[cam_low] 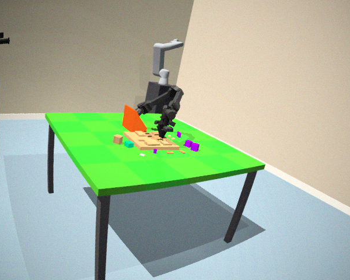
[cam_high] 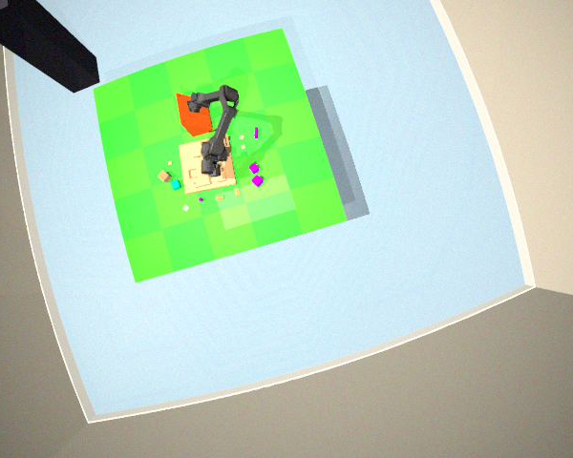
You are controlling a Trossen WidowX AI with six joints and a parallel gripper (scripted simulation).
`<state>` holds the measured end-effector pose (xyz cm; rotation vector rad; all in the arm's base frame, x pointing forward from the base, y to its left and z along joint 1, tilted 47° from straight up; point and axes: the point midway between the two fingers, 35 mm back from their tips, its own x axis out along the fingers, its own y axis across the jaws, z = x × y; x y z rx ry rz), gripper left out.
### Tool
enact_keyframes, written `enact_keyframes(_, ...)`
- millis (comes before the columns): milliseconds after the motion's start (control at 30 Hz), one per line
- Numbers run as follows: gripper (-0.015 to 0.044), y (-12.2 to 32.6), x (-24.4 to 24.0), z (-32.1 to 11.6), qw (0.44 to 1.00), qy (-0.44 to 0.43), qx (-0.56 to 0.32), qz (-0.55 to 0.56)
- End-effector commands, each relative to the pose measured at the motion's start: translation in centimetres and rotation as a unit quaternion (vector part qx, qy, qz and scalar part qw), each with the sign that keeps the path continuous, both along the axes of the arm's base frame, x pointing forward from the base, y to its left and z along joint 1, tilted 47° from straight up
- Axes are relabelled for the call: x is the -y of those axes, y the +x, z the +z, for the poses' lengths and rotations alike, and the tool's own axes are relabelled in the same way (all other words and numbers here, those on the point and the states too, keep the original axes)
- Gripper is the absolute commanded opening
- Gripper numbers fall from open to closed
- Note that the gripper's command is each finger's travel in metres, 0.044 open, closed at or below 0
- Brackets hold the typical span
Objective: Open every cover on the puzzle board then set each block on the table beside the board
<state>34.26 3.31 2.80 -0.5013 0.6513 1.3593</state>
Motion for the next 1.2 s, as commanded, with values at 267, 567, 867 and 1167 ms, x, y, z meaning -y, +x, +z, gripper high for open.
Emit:
enact_keyframes(267,0.0144,0.0,-1.0,-1.0,1.0,0.003,-0.005,0.0)
enact_keyframes(567,0.0144,0.0,-1.2,-1.2,1.0,0.003,-0.005,0.0)
enact_keyframes(867,0.0144,0.0,-1.6,-1.6,1.0,0.003,-0.005,0.0)
enact_keyframes(1167,0.0144,0.1,-2.0,-2.0,1.0,0.003,-0.005,0.0)
